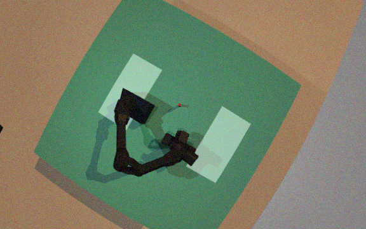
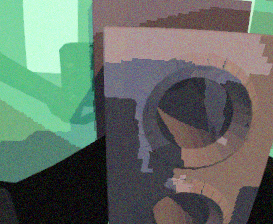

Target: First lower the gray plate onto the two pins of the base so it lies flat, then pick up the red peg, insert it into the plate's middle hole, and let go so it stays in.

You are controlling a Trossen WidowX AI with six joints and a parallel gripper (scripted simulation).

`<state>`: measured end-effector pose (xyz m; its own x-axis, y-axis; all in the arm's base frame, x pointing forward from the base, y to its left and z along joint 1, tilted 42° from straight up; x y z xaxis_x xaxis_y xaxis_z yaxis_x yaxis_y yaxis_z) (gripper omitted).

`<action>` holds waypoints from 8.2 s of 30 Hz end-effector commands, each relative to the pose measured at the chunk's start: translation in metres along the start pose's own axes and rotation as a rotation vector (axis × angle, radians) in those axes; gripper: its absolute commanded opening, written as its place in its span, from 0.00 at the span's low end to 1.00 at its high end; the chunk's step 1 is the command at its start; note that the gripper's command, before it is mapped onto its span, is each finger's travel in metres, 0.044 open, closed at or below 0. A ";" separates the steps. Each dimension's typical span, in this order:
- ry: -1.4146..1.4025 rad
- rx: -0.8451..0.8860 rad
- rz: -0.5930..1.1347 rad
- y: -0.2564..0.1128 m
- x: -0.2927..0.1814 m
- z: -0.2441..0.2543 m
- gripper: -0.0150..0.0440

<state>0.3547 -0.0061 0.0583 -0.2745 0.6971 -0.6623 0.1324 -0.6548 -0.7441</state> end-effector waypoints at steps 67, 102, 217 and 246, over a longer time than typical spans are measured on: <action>2.391 0.037 -0.017 -0.123 0.197 0.055 1.00; 2.733 0.025 -0.004 -0.075 0.212 0.072 1.00; 2.724 0.053 -0.016 -0.094 0.164 0.031 0.25; 2.718 0.053 -0.026 -0.095 0.089 0.006 0.25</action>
<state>0.3079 0.1205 0.0637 0.6475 -0.5400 0.5377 0.1242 -0.6214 -0.7736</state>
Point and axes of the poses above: the point midway between the two fingers, 35 mm back from their tips, its own y axis out along the fingers, its own z axis across the jaws, x = y × z, the point moved 10 cm from there along -y, back along the fingers, and after that the axes turned 9 degrees about -y, right-handed, at the moved point
